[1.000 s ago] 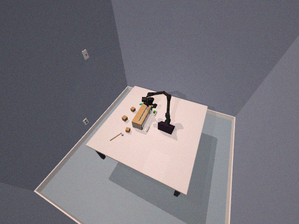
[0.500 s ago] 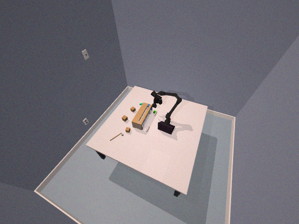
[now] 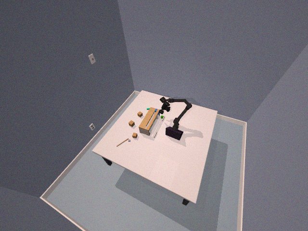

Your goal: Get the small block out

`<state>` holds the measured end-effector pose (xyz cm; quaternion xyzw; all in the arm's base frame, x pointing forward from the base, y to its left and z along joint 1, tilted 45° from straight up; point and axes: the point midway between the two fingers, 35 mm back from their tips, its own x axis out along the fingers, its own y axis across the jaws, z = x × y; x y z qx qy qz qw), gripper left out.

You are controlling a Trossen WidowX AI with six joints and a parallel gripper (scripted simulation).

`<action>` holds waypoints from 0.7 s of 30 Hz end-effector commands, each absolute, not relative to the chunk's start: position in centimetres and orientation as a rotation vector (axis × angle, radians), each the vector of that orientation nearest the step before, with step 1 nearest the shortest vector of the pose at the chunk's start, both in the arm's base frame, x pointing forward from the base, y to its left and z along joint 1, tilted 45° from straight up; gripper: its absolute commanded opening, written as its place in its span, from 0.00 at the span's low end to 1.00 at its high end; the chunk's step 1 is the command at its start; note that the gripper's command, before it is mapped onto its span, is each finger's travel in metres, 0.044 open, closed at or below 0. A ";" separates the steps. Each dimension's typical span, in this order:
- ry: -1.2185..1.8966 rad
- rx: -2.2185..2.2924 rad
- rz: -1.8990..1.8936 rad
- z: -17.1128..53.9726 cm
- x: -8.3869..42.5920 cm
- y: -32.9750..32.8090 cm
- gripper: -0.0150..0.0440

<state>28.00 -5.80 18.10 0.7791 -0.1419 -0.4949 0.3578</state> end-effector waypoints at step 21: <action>-0.364 2.000 -1.276 12.2 28.0 -11.3 0.74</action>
